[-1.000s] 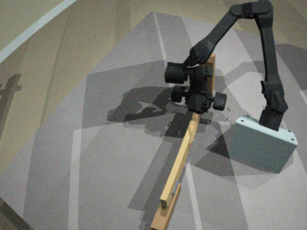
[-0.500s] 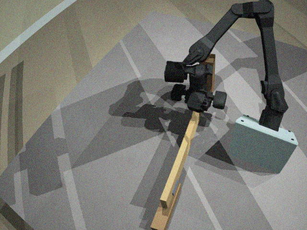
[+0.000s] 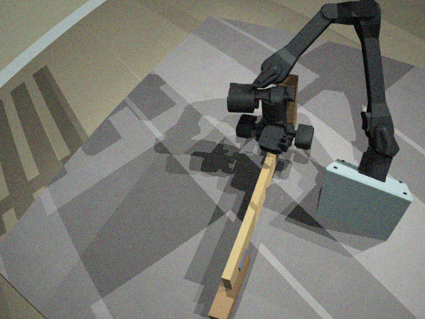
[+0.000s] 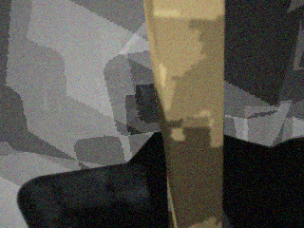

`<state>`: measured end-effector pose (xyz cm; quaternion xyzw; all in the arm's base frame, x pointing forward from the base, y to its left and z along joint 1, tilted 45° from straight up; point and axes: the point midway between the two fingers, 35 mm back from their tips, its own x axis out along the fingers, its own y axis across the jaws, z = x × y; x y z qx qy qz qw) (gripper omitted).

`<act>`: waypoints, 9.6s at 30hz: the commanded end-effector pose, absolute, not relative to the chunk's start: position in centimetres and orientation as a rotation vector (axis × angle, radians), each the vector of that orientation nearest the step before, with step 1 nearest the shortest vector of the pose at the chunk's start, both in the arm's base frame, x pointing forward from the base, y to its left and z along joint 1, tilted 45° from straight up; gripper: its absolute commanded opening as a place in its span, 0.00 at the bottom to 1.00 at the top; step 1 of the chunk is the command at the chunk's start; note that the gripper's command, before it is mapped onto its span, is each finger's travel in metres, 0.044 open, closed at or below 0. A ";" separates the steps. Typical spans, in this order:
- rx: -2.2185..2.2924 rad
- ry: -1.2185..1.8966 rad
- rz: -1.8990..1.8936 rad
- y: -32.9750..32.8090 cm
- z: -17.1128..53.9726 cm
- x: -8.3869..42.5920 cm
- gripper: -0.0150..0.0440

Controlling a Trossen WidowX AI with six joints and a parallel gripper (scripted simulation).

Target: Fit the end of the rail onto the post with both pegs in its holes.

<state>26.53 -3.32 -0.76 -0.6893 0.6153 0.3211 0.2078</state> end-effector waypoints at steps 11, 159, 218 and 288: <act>-1.911 1.696 0.903 -2.4 -0.2 26.6 0.25; -1.912 1.697 0.903 -4.0 1.8 27.0 0.25; -1.913 1.698 0.902 -5.3 3.1 27.3 0.25; -1.913 1.697 0.902 -5.2 3.0 27.2 0.25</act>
